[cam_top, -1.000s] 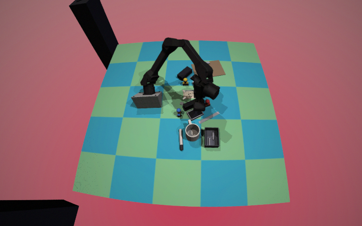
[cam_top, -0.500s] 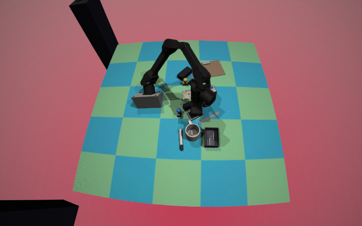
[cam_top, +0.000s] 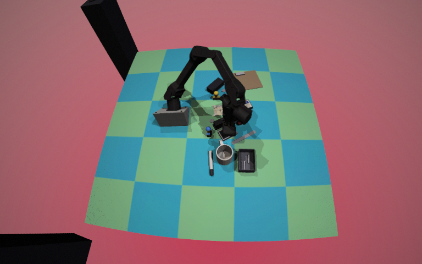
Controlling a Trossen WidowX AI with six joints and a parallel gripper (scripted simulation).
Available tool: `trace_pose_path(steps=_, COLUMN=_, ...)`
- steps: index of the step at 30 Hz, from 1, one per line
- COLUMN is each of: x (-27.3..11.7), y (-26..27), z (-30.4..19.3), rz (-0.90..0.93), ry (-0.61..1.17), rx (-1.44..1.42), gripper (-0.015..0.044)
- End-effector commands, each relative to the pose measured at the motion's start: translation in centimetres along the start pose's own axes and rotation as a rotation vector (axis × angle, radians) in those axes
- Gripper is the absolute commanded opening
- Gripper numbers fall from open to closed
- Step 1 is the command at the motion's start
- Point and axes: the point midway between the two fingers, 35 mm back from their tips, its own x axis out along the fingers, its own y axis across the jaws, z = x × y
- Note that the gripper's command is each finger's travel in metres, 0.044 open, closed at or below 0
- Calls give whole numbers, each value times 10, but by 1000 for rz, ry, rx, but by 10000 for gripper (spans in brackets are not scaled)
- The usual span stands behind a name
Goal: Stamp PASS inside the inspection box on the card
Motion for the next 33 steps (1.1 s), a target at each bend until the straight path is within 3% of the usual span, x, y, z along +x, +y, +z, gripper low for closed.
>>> trace_pose_path(steps=1, x=4, y=0, z=-1, rz=5, ry=1, rx=9, gripper=0)
trace_pose_path(steps=33, x=25, y=0, z=-1, rz=7, ry=1, rx=9, gripper=0)
